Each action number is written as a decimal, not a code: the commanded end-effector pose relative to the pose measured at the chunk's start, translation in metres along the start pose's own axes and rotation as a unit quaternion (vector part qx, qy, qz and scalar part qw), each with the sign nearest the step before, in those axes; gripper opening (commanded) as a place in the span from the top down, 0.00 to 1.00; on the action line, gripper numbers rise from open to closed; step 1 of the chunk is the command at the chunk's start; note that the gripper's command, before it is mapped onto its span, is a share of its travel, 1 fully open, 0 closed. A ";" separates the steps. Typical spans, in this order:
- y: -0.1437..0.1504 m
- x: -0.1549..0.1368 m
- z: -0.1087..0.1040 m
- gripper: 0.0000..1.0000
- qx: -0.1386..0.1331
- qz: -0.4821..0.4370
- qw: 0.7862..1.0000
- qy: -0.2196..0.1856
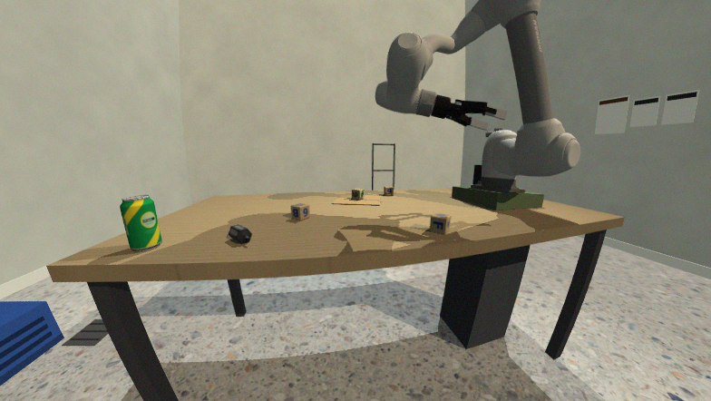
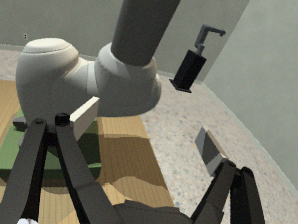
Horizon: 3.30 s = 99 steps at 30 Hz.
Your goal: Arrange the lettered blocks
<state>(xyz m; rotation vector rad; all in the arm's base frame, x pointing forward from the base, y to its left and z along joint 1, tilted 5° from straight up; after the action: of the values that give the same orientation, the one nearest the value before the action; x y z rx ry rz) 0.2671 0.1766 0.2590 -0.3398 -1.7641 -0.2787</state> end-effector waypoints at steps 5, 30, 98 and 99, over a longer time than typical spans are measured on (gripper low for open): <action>0.000 0.000 0.000 0.00 0.000 0.000 1.000 0.000; 0.057 -0.118 -0.039 0.00 0.080 -0.005 0.979 -0.186; 0.215 -0.267 -0.134 0.00 0.175 -0.100 0.867 -0.456; 0.215 -0.267 -0.134 0.00 0.175 -0.100 0.867 -0.456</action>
<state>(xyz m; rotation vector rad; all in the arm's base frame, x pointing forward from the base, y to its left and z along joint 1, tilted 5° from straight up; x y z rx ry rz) 0.5223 0.3056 0.0270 0.0047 -2.7412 0.0988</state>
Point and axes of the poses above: the point where the finger pads meet when closed, its own z axis out along the fingers, its own y axis across the jaws, x = y × z, the point moved 3 cm from there along -z, back along the fingers, and after that the axes turned 1 degree about z, right-handed, at the moved point
